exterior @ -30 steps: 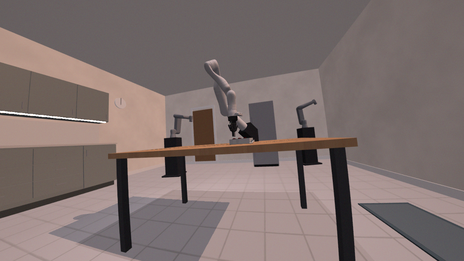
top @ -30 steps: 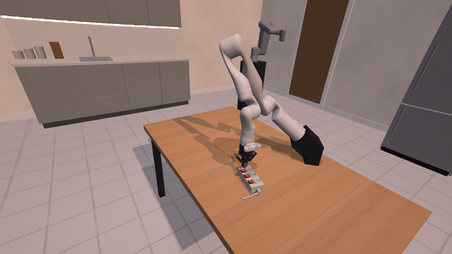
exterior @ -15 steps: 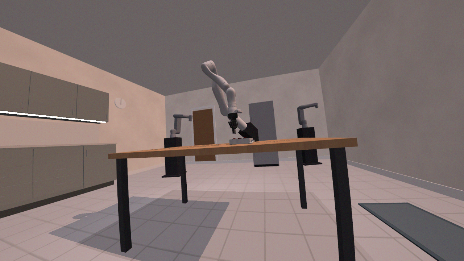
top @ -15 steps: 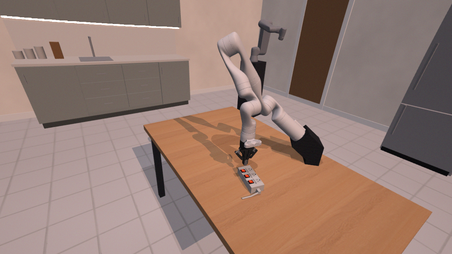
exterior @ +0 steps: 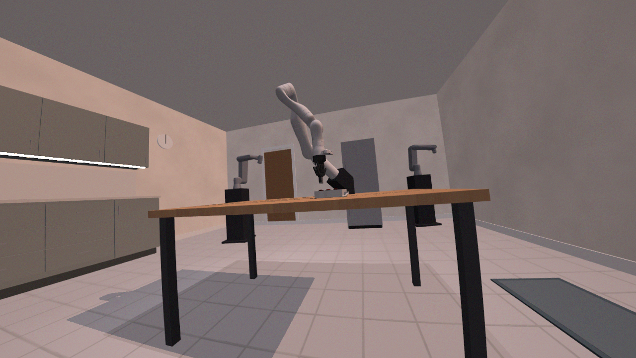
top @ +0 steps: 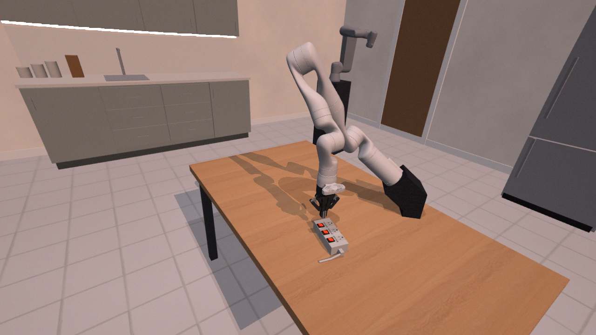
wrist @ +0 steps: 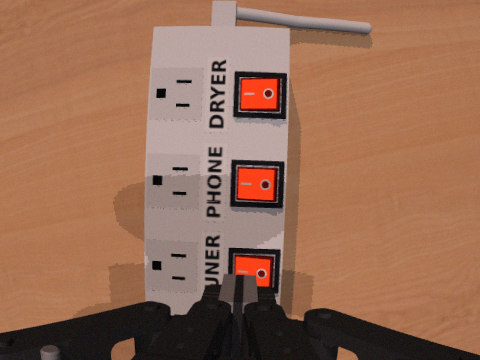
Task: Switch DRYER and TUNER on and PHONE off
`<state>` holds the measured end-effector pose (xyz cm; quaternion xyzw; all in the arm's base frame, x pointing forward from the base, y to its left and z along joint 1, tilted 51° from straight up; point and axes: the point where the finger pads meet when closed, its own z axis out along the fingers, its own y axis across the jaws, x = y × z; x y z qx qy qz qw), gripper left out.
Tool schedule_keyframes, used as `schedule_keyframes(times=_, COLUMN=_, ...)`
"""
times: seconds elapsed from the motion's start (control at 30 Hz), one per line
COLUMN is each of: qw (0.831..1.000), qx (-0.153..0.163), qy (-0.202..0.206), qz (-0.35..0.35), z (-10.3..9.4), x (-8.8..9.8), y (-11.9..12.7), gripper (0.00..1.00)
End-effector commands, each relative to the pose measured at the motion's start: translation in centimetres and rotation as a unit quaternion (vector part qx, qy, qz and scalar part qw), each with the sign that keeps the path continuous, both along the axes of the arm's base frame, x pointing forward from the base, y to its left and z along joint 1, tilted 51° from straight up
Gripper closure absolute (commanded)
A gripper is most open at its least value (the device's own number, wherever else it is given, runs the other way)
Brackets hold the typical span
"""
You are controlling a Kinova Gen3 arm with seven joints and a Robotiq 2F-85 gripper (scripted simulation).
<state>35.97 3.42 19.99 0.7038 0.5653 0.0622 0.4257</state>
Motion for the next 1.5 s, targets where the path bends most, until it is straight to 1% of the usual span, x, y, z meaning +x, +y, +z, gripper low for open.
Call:
schedule_keyframes(times=0.0, qw=1.000, qx=0.000, qy=-0.001, qz=0.001, z=0.0, x=0.2, y=0.3, gripper=1.00)
schedule_keyframes(times=0.13, qw=1.000, qx=-0.001, qy=-0.002, qz=0.001, z=0.0, x=1.5, y=3.6, gripper=1.00)
schedule_keyframes(times=0.2, qw=1.000, qx=0.000, qy=0.000, qz=0.000, z=0.0, x=1.8, y=4.6, gripper=1.00)
schedule_keyframes(times=1.47, qw=1.000, qx=0.000, qy=0.000, qz=0.000, z=-0.1, x=1.8, y=4.6, gripper=1.00)
